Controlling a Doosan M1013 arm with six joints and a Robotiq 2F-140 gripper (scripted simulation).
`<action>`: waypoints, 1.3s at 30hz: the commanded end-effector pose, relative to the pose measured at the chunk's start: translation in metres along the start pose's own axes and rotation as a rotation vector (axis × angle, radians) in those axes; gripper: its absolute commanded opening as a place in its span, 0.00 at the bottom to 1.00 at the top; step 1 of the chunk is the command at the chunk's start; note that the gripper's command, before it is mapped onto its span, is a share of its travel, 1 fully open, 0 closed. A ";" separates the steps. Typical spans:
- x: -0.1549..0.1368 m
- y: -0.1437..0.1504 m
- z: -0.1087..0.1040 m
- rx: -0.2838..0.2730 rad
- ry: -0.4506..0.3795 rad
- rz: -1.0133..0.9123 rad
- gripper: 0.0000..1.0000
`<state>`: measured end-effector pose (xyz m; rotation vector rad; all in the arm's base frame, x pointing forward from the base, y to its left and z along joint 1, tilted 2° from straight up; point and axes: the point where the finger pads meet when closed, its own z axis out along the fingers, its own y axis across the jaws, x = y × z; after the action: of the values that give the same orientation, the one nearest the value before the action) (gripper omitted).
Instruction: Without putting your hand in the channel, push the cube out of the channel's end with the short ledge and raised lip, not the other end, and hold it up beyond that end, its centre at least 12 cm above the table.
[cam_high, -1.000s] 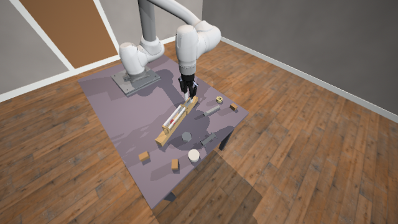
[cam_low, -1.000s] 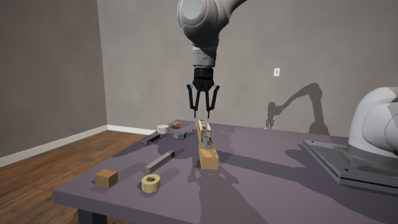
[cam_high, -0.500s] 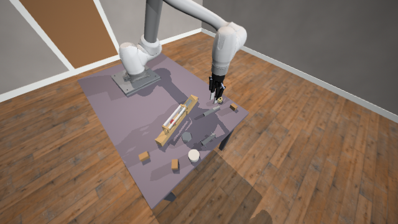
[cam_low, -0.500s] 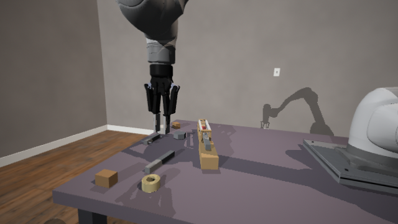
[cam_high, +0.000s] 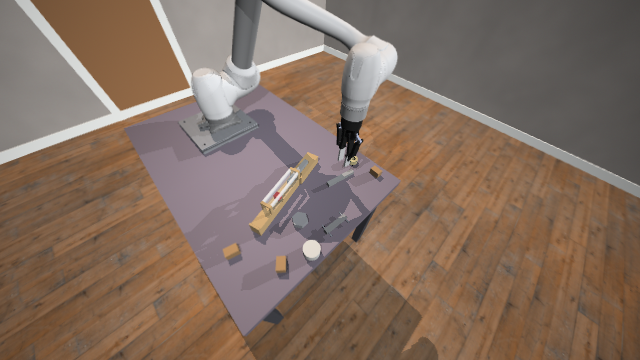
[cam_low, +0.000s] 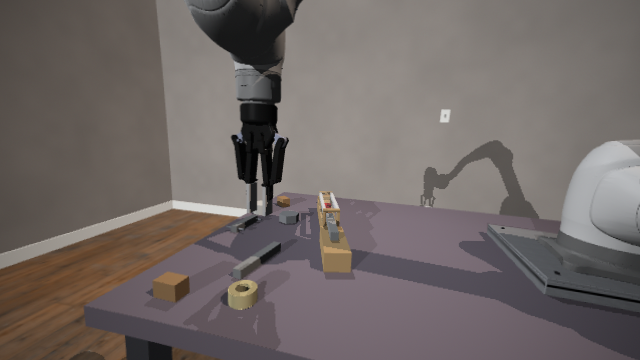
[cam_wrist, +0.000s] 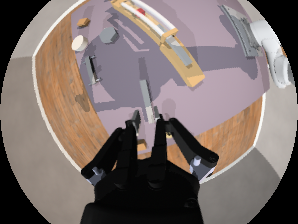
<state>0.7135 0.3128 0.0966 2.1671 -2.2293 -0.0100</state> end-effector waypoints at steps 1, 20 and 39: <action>0.000 0.000 0.000 0.000 0.000 0.000 0.23; 0.000 0.000 0.015 0.000 0.000 0.000 0.23; 0.000 0.000 0.089 0.000 0.000 0.000 0.23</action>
<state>0.7115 0.3114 0.0080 2.1669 -2.2294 -0.0099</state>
